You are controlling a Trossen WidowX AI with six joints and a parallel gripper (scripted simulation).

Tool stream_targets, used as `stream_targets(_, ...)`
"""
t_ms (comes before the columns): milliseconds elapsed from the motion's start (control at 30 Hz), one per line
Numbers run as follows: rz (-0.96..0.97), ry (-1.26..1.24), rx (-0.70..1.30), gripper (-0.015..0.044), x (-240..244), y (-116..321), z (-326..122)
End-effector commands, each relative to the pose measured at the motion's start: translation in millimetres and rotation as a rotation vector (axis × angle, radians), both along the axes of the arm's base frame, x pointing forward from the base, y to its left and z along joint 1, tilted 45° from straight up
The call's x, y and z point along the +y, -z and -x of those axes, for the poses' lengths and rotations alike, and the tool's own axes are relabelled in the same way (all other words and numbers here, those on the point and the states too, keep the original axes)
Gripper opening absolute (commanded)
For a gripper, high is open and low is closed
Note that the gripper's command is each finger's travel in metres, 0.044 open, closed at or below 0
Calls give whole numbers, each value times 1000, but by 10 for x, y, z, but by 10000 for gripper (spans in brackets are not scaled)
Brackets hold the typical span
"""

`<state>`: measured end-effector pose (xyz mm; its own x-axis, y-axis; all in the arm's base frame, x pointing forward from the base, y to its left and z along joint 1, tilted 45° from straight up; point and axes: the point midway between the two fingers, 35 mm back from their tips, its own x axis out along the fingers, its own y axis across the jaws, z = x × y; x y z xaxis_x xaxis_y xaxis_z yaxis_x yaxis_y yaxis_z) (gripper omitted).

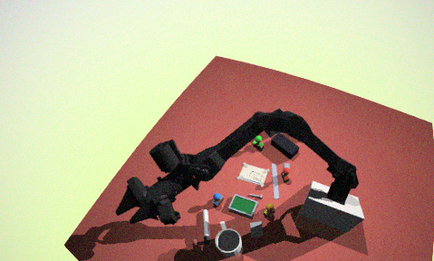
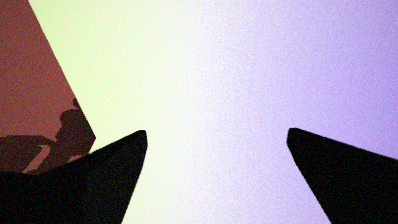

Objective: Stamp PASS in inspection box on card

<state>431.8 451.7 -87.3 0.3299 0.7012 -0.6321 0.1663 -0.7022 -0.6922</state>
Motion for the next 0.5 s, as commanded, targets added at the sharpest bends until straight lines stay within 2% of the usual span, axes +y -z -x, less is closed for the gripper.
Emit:
stream_targets(0, 2, 14, 9, 374, -21, -6, -14)
stream_targets(200, 35, 495, 273, 216, -763, -227, -361)
stream_targets(467, 7, 1253, 515, 213, -2028, -650, -517)
